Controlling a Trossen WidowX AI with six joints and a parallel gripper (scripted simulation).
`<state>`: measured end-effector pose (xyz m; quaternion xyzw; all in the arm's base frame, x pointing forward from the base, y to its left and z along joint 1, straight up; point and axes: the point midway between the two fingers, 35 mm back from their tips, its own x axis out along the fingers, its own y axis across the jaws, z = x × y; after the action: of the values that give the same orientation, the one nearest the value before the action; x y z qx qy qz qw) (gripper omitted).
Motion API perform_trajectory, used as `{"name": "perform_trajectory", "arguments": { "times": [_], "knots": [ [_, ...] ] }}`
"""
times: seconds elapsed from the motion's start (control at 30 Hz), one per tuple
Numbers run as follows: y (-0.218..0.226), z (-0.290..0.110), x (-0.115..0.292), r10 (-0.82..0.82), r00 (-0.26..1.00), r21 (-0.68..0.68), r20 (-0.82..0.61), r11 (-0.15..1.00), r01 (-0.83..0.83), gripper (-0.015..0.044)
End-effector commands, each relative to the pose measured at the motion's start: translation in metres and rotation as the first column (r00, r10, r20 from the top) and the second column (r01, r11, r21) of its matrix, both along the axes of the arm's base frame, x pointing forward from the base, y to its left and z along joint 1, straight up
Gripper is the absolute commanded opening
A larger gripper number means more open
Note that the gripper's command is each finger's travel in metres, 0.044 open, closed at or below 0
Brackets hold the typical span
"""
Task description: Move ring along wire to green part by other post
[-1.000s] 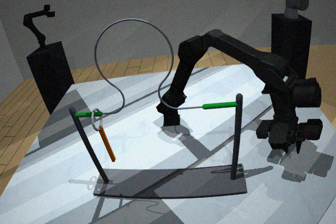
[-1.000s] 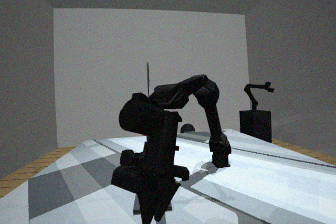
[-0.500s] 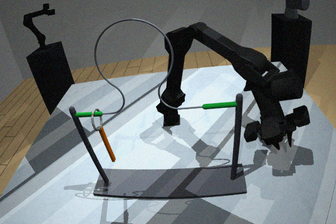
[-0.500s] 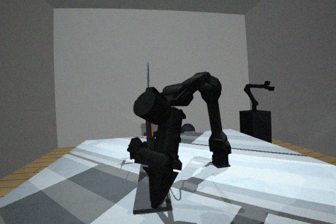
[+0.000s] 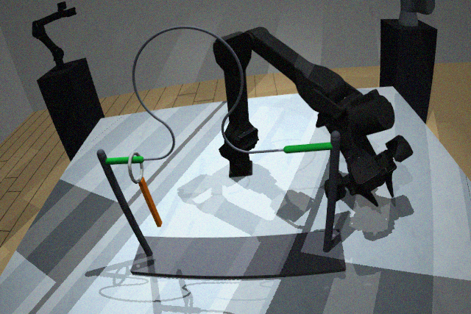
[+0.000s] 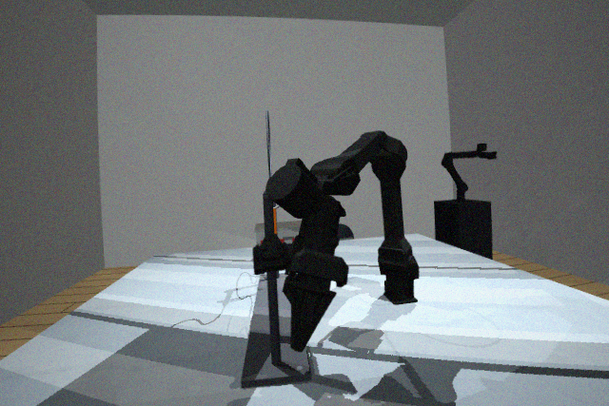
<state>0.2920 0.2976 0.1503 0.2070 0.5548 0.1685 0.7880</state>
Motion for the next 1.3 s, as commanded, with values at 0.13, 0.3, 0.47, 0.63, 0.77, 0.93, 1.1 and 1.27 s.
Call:
{"name": "perform_trajectory", "arguments": {
  "times": [0.13, 0.3, 0.47, 0.63, 0.77, 0.93, 1.1, 1.27],
  "knots": [
    [-0.016, 0.0, -0.011, 0.125, 0.986, -0.012, 0.109, 0.992, -0.125, 0.016],
    [-0.028, -0.001, -0.015, 0.216, 0.959, -0.043, 0.186, 0.976, -0.211, 0.016],
    [-0.041, -0.003, -0.02, 0.308, 0.914, -0.086, 0.265, 0.951, -0.295, 0.016],
    [-0.054, -0.006, -0.024, 0.397, 0.852, -0.146, 0.342, 0.918, -0.37, 0.016],
    [-0.066, -0.009, -0.028, 0.463, 0.794, -0.203, 0.394, 0.886, -0.416, 0.016],
    [-0.08, -0.012, -0.029, 0.518, 0.738, -0.271, 0.432, 0.855, -0.442, 0.016],
    [-0.107, -0.01, -0.021, 0.515, 0.737, -0.322, 0.438, 0.855, -0.406, 0.016],
    [-0.146, -0.008, -0.011, 0.414, 0.777, -0.288, 0.474, 0.907, -0.308, 0.016]
  ]
}}
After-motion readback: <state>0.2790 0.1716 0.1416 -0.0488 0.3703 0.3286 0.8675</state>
